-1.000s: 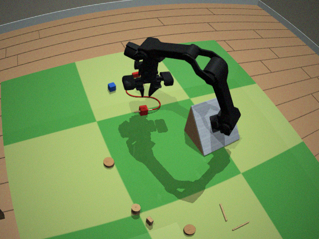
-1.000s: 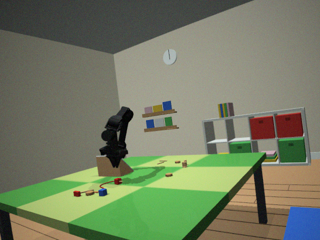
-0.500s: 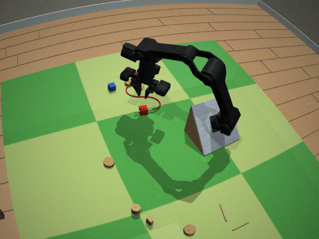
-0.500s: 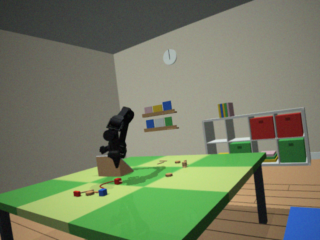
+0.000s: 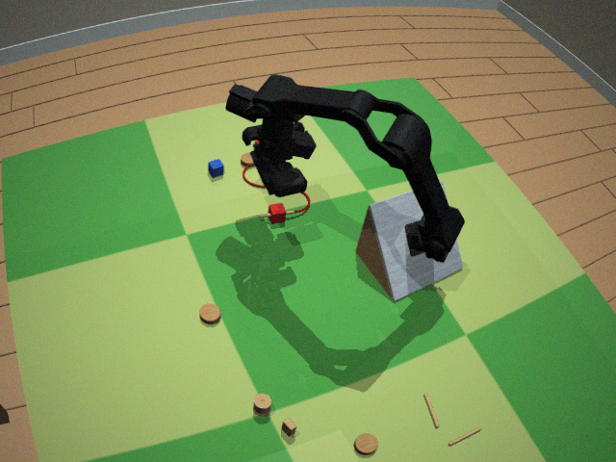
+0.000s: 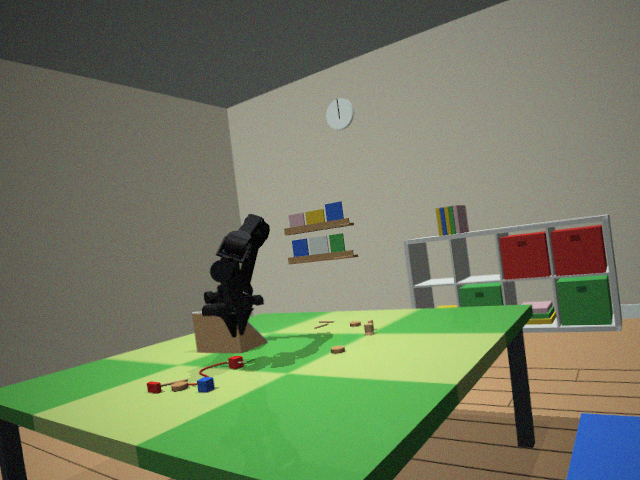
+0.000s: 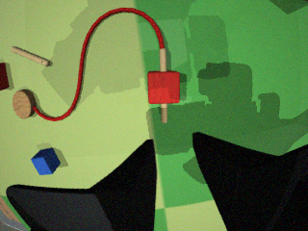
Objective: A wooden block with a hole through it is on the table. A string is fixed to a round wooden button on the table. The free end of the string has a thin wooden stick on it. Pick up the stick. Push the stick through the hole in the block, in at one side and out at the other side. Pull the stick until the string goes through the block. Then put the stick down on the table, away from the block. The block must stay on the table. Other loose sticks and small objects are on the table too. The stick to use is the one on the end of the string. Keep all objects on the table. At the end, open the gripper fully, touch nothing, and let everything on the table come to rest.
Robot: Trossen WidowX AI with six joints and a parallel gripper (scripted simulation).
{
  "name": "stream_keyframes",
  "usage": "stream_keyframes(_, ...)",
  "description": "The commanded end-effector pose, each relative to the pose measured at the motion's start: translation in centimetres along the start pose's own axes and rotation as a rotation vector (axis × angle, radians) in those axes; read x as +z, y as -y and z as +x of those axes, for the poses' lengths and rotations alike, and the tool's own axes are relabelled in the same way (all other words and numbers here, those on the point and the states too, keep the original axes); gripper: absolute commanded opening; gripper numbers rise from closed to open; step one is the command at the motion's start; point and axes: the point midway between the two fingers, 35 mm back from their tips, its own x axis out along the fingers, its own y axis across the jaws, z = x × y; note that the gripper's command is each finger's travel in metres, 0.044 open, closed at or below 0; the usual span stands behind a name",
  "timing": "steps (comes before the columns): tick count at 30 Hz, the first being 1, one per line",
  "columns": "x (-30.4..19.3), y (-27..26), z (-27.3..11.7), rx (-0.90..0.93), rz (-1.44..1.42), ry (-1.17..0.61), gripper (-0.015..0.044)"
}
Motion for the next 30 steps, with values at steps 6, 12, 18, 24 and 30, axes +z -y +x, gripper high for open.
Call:
stream_keyframes(6, -0.3, 0.0, 0.3, -0.009, 0.109, 0.002, 0.012)
stream_keyframes(12, -0.3, -0.1, 0.7, -0.009, 0.109, 0.002, 0.012)
stream_keyframes(18, -0.4, -0.1, 1.7, -0.009, 0.109, 0.002, 0.012)
stream_keyframes(24, -0.5, -0.1, 2.7, -0.009, 0.109, 0.002, 0.012)
stream_keyframes(30, -0.5, -0.1, 3.7, -0.01, 0.109, 0.001, 0.012)
